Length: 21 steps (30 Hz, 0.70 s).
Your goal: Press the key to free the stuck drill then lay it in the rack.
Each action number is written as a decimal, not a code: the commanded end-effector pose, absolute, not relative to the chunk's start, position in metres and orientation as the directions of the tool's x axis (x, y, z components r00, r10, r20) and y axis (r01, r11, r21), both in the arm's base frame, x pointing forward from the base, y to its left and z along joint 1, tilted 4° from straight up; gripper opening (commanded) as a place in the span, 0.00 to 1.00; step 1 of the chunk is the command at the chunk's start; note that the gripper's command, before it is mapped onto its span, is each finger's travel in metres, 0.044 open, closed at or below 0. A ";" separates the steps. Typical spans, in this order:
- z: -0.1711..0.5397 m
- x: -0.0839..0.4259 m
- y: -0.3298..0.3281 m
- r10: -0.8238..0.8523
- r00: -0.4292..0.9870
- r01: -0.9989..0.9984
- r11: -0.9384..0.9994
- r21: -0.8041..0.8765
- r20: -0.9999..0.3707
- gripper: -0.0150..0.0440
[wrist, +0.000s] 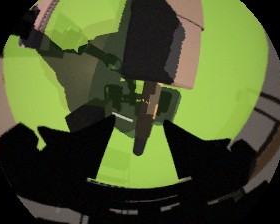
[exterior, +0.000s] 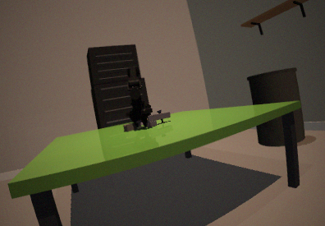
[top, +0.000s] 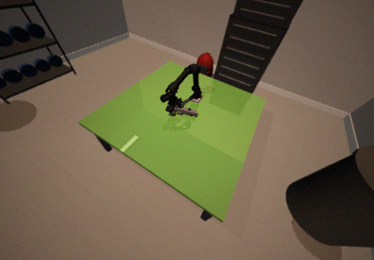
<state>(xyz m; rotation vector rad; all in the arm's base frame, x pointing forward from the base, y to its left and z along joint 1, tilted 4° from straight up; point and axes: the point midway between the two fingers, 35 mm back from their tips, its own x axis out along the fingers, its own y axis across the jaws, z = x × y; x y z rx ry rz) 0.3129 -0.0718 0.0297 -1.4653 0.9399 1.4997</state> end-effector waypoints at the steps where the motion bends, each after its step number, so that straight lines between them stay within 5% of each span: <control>1: 0.030 0.313 -0.072 0.053 0.013 -0.922 -0.386 -0.033 -0.998 0.69; 9: 0.030 0.313 -0.072 0.053 0.013 -0.922 -0.386 -0.033 -0.998 0.33; 21: 0.032 0.312 -0.072 0.053 0.010 -0.923 -0.383 -0.030 -0.999 0.25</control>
